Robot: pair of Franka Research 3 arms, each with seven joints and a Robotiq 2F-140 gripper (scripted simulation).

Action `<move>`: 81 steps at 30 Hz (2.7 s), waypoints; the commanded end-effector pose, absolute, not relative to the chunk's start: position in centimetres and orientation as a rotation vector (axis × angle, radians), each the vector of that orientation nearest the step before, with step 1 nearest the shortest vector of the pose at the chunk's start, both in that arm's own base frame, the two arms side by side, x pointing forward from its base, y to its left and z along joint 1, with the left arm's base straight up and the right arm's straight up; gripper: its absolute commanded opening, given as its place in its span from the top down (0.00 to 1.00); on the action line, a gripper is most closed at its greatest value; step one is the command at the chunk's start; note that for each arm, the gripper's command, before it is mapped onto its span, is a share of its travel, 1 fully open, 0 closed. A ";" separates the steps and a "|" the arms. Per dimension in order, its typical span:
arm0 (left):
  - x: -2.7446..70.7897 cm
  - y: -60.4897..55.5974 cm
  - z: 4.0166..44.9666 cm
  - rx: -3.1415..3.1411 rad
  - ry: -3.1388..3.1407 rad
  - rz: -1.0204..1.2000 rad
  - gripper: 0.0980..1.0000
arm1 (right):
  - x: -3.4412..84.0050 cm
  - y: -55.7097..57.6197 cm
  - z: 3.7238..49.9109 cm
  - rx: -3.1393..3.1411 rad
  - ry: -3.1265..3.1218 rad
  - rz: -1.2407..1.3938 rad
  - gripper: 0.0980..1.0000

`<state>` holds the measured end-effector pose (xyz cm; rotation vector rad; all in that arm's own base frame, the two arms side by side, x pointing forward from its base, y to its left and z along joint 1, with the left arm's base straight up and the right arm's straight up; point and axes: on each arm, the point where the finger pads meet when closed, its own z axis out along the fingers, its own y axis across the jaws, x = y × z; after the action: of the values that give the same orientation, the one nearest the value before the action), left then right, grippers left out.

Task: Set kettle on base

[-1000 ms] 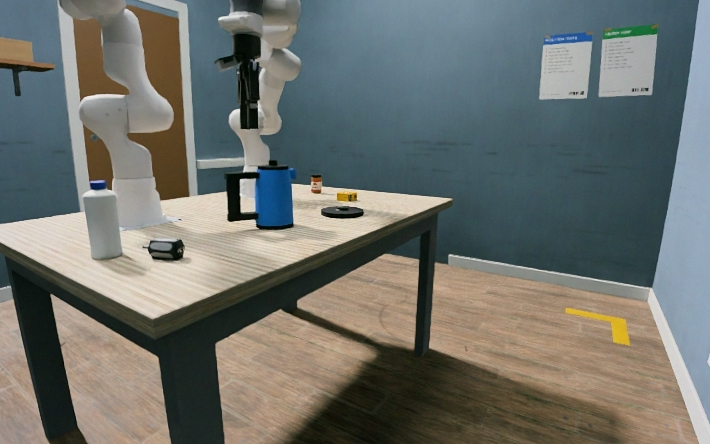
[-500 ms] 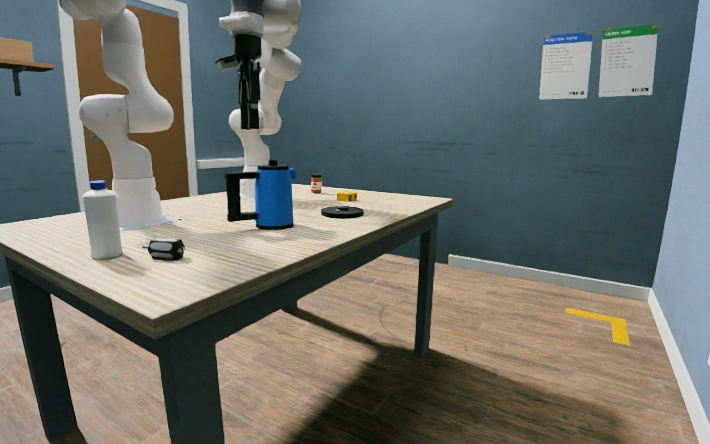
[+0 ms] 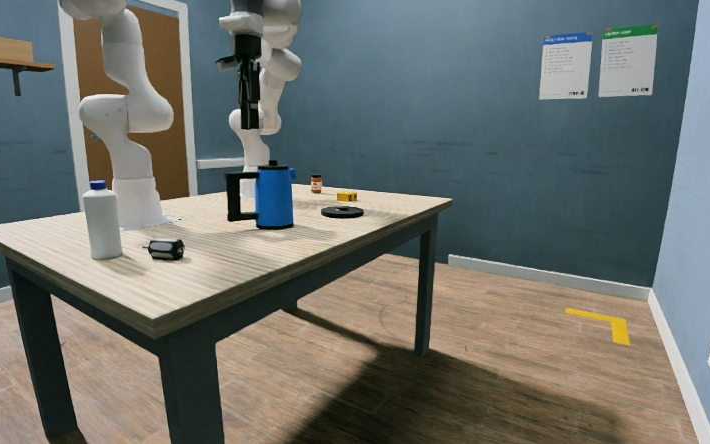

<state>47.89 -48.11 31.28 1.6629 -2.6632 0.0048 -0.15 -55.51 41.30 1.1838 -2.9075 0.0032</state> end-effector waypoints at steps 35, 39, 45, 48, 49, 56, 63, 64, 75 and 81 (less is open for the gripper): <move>47.9 -48.0 28.4 1.656 -2.670 0.000 0.53 | -0.1 -55.5 41.3 1.184 -2.907 0.004 0.00; 47.9 -48.0 27.1 1.656 -2.670 0.000 0.53 | -0.1 -55.5 41.3 1.184 -2.907 0.004 0.00; 47.9 -48.0 24.6 1.656 -2.670 0.000 0.53 | -0.1 -55.5 41.3 1.184 -2.907 0.004 0.00; 47.9 -48.0 23.2 1.656 -2.670 0.000 0.53 | -0.1 -55.5 41.3 1.184 -2.907 0.004 0.00; 47.9 -48.0 22.7 1.656 -2.670 0.000 0.53 | -0.1 -55.5 41.3 1.184 -2.907 0.004 0.00; 47.9 -48.0 20.7 1.656 -2.670 0.000 0.53 | -0.1 -55.5 41.3 1.184 -2.907 0.004 0.00; 47.9 -48.0 20.1 1.656 -2.670 0.000 0.53 | -0.1 -55.5 41.3 1.184 -2.907 0.004 0.00; 47.9 -48.0 20.1 1.656 -2.670 0.000 0.53 | -0.1 -55.5 41.3 1.184 -2.907 0.004 0.00; 47.9 -48.0 20.1 1.656 -2.670 0.000 0.53 | -0.1 -55.5 41.3 1.184 -2.907 0.004 0.00; 47.9 -48.0 20.1 1.656 -2.670 0.000 0.53 | -0.1 -55.5 41.3 1.184 -2.907 0.004 0.00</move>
<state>47.83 -47.88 20.14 1.6478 -2.6727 -0.0050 -0.15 -55.51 41.30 1.1838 -2.9075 0.0032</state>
